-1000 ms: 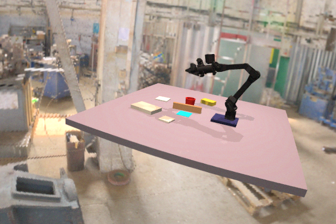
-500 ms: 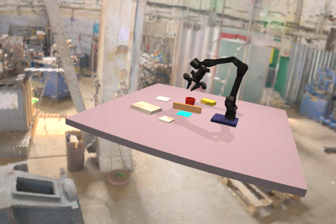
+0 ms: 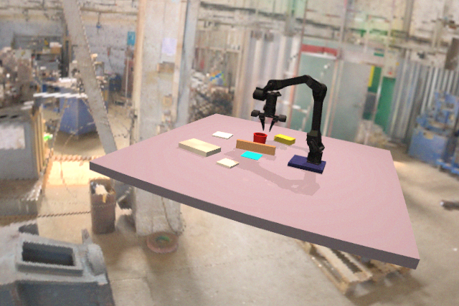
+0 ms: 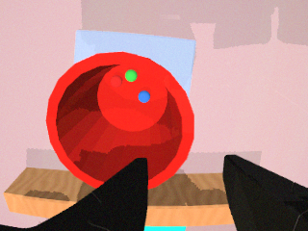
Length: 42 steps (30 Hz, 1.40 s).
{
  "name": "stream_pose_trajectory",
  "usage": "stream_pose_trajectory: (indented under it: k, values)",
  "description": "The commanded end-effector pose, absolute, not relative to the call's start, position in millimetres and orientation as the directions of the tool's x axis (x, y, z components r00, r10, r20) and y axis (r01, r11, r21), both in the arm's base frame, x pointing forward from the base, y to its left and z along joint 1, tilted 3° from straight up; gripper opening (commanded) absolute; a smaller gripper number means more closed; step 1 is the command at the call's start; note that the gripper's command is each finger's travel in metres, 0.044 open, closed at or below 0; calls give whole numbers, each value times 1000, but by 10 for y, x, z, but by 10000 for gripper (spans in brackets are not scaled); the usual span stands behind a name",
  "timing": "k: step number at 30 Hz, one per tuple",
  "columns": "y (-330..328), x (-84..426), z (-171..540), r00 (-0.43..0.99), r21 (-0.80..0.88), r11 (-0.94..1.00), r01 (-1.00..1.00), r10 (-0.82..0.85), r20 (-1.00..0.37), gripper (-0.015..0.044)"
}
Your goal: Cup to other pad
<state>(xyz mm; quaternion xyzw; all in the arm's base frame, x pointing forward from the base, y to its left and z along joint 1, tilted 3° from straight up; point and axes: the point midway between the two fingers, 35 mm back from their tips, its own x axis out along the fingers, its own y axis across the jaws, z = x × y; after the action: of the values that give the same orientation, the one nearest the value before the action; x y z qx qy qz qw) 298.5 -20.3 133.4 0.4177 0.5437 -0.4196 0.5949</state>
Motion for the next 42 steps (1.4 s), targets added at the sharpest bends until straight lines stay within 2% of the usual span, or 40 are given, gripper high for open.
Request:
stream_pose_trajectory:
  k: [1, 42]
  values:
    - [-217, 2986, 1329, 45, 29, 282, 959, -50, -998, 148]
    - [-256, 3017, 683, 44, 29, 282, 959, -50, -998, 148]
